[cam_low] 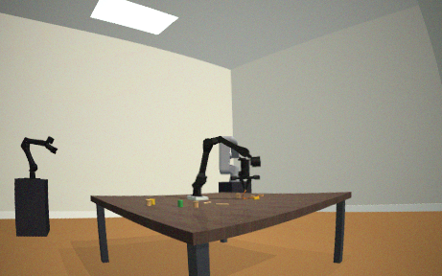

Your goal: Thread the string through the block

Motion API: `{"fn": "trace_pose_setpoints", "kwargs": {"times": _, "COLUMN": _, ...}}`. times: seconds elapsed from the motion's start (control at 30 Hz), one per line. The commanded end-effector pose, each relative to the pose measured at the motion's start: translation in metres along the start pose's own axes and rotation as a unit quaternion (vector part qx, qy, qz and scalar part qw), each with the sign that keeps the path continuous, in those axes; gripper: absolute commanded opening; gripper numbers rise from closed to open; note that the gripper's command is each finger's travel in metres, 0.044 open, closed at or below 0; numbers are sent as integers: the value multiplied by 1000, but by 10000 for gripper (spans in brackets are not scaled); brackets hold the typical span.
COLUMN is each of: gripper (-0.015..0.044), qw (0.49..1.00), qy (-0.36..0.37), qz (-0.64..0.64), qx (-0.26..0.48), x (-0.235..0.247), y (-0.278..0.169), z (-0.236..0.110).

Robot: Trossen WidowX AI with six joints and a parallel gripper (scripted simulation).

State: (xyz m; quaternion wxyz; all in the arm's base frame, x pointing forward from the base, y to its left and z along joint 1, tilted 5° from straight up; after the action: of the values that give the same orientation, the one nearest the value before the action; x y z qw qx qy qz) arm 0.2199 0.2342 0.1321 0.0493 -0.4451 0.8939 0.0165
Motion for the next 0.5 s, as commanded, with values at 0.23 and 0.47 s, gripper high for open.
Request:
{"fn": "trace_pose_setpoints", "kwargs": {"times": 0.23, "gripper": 0, "qw": 1000, "qy": -2, "qz": 0, "qx": 2, "x": -3, "y": -15, "z": -1}}
{"fn": "trace_pose_setpoints", "kwargs": {"times": 0.47, "gripper": 0, "qw": 1000, "qy": -2, "qz": 1, "qx": 3, "x": -3, "y": -24, "z": -1}}
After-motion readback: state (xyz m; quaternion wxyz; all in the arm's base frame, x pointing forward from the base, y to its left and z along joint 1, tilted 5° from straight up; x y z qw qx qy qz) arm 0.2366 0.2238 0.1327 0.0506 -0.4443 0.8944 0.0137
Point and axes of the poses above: the point midway between the two fingers, 35 mm back from their tips, its own z axis out along the fingers, its own x axis across the jaws, y = z × x, the point moved 3 cm from there along -z, back along the fingers, and after that the axes turned 3 degrees about z, right-handed, at the moved point
